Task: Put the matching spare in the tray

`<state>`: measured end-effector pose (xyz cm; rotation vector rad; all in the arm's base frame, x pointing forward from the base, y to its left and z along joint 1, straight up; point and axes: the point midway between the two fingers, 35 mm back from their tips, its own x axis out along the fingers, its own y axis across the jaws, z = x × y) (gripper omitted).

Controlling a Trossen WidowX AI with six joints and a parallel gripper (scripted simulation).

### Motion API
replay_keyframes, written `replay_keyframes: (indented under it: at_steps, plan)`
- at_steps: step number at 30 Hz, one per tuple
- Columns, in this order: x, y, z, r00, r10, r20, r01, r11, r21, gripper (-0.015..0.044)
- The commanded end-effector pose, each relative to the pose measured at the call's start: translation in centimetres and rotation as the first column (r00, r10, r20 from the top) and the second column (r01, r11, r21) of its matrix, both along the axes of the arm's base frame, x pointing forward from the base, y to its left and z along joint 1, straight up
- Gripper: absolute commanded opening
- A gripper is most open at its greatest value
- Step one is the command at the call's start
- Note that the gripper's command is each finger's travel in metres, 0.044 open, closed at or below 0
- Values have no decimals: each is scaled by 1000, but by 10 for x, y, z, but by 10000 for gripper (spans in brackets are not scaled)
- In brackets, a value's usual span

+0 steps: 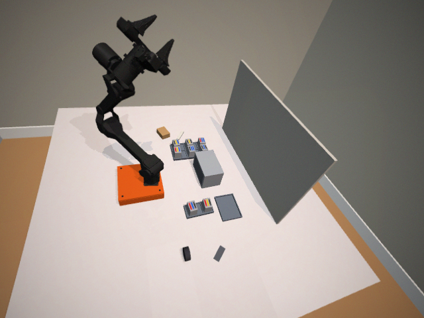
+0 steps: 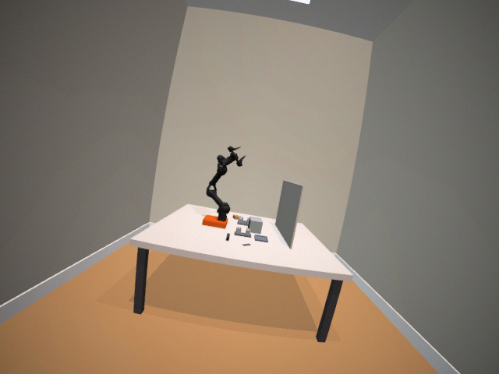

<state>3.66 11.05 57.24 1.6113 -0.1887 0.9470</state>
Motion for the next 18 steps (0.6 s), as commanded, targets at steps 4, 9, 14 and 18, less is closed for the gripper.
replay_keyframes:
  at_steps: [4, 9, 14, 18]
  plan:
    - [0, 0, 0, 1000, 0, 0, 0, 1000, 0, 440]
    - [15, -21, 5, 1000, 7, -8, -7, 998, 54, 440]
    - [56, -60, 11, 994, -73, -83, 80, 993, 88, 440]
    - [99, -89, 8, 971, -156, -183, 171, 983, 70, 440]
